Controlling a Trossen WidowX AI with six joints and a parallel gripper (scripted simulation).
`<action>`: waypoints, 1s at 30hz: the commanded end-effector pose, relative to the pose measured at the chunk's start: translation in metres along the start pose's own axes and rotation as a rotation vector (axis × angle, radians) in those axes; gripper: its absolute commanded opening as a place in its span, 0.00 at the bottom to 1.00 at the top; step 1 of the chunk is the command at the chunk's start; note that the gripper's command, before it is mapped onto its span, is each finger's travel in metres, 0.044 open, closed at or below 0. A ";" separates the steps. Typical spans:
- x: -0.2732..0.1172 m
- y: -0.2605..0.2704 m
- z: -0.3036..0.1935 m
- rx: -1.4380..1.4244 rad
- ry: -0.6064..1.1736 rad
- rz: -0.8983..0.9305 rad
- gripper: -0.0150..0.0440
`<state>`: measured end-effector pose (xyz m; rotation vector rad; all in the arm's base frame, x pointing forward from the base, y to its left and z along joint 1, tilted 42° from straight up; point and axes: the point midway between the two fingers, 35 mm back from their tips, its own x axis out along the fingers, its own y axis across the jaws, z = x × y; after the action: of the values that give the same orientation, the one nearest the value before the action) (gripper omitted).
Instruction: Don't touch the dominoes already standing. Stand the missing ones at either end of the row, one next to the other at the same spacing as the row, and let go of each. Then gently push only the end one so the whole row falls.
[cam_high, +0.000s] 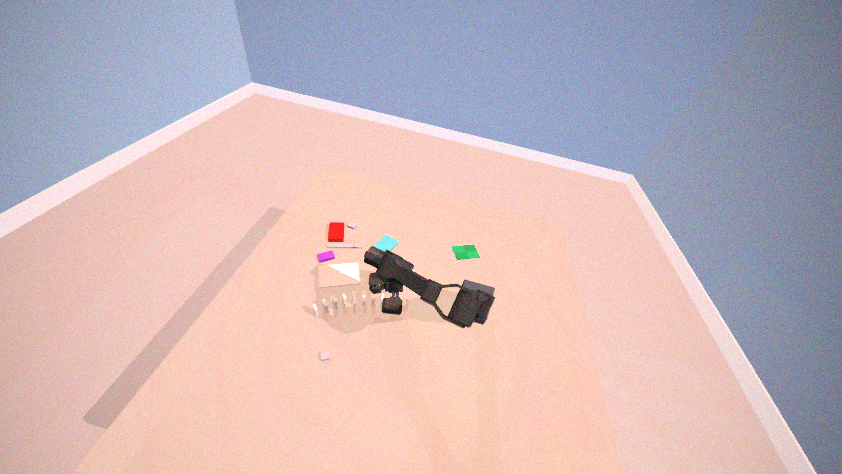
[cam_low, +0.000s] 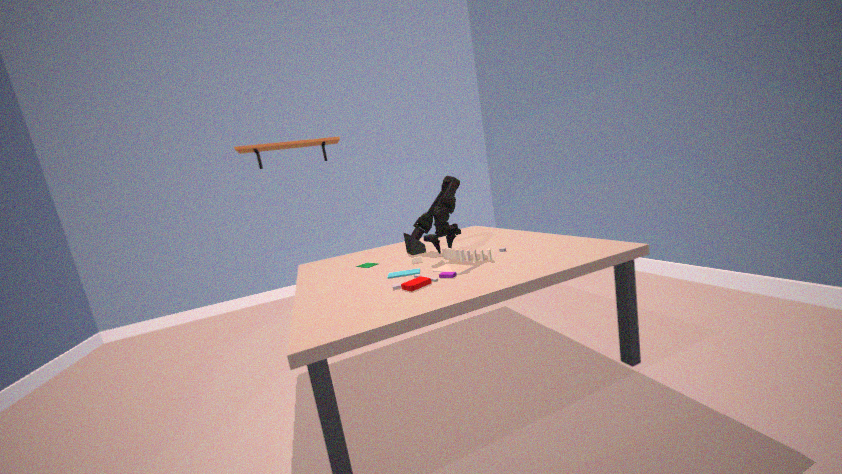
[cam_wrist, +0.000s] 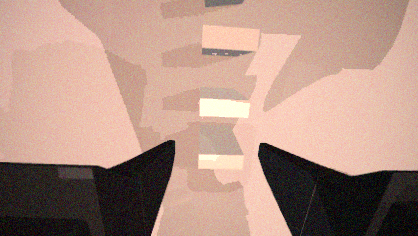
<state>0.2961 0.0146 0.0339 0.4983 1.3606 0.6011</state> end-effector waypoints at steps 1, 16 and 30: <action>0.000 0.000 0.000 0.005 -0.002 0.004 0.88; -0.123 -0.003 0.002 0.002 0.003 -0.007 1.00; -0.096 -0.063 -0.023 -0.628 0.005 -0.007 1.00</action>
<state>0.2802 -0.0882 0.0928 0.1732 1.2012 0.8295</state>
